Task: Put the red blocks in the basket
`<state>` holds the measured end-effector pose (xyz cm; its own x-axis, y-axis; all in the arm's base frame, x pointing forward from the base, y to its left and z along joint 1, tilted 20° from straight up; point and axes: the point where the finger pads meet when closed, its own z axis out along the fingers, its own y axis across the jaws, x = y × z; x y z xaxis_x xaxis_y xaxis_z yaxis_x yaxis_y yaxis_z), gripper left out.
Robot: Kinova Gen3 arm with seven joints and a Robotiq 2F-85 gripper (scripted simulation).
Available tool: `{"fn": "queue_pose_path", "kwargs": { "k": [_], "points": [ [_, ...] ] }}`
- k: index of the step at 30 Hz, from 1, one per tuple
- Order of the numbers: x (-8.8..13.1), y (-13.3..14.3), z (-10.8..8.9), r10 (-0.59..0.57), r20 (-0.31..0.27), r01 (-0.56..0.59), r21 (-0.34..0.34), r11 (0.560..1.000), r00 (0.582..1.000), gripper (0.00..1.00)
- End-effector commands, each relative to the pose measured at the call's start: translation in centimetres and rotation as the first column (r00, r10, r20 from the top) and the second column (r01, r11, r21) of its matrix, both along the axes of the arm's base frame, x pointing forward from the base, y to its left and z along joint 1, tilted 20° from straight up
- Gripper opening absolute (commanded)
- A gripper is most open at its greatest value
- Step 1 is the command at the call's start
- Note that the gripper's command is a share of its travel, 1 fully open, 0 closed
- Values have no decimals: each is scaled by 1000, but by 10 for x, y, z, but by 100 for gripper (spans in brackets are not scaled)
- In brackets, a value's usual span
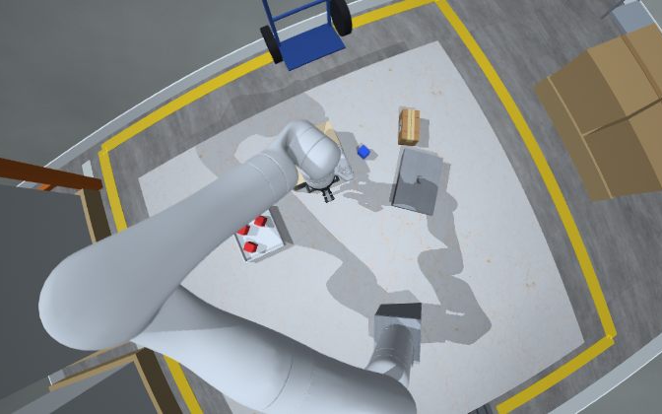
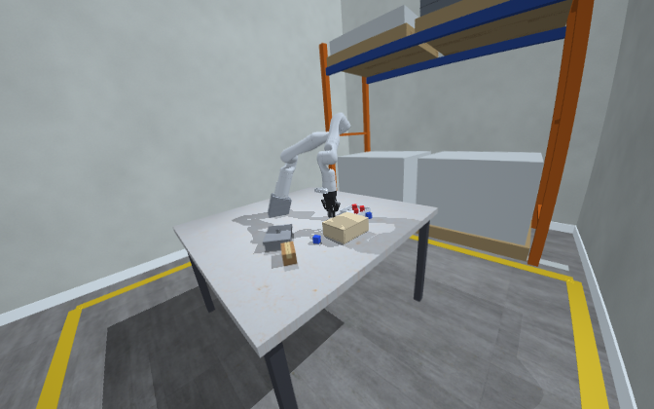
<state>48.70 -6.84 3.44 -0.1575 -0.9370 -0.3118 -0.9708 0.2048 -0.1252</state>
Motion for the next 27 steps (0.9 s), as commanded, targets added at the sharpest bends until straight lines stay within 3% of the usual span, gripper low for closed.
{"fn": "queue_pose_path", "kwargs": {
  "k": [1,27],
  "points": [
    [1,0,-1,-1,2,1,0,1000,1000,30],
    [4,5,-16,-1,2,1,0,1000,1000,30]
  ]
}}
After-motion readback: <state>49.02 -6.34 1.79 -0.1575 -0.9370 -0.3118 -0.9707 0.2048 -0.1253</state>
